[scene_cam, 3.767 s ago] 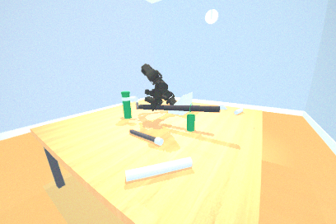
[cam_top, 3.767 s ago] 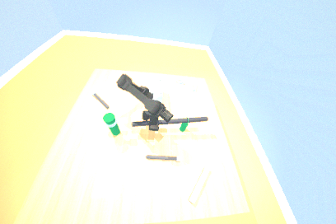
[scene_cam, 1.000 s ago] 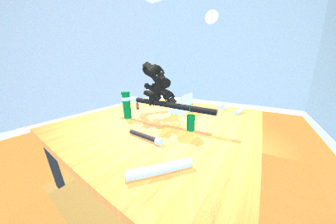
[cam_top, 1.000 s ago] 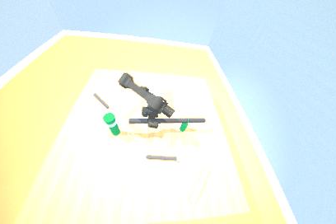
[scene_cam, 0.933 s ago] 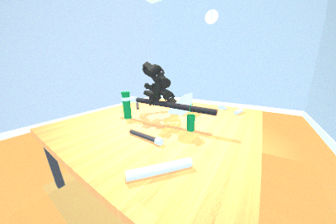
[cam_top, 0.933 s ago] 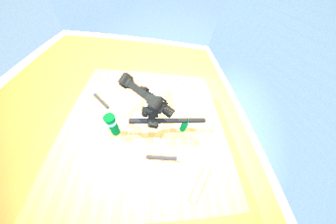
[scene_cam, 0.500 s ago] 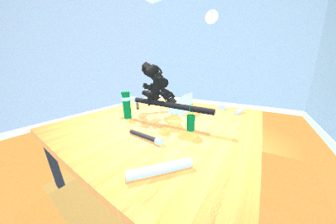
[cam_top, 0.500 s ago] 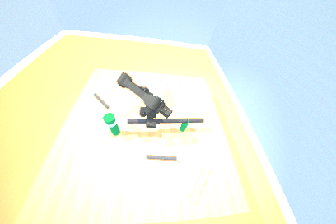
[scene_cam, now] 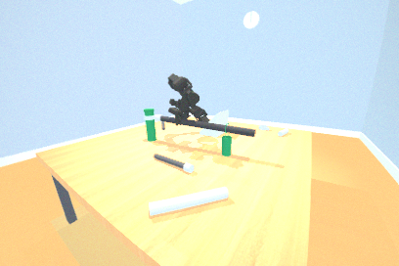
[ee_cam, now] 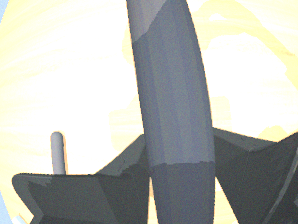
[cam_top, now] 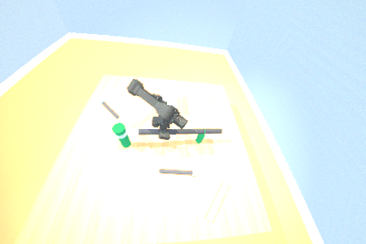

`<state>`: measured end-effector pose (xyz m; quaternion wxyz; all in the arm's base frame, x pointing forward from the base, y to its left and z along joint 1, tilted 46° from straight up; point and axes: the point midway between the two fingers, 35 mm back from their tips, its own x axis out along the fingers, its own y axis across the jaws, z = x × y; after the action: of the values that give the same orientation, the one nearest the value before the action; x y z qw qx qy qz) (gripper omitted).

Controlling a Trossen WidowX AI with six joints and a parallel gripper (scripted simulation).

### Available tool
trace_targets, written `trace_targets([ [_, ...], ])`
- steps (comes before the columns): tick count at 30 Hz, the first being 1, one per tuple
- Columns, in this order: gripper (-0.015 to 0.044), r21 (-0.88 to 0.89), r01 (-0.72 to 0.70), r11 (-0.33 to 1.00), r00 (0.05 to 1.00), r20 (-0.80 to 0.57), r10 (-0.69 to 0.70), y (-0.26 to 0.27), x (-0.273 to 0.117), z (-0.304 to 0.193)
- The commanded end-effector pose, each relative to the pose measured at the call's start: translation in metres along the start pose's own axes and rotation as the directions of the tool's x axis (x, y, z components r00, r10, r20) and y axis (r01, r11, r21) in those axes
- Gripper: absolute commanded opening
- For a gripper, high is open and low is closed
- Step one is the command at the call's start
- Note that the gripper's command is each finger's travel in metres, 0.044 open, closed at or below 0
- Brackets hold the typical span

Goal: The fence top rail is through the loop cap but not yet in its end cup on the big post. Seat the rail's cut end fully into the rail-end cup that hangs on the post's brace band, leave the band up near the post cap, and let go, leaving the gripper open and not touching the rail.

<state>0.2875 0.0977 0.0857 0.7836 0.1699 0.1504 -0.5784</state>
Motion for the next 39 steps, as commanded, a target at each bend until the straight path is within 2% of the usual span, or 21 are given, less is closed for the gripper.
trace_targets([
  [1, 0.0, -0.003, -0.008, 1.0, 1.0, 0.012, 0.008, 0.0011, 0.0, 0.0056],
  [39, 0.0, 0.001, 0.0, 1.0, 1.0, 0.0, 0.0, -0.0002, 0.0002, 0.0008],
])
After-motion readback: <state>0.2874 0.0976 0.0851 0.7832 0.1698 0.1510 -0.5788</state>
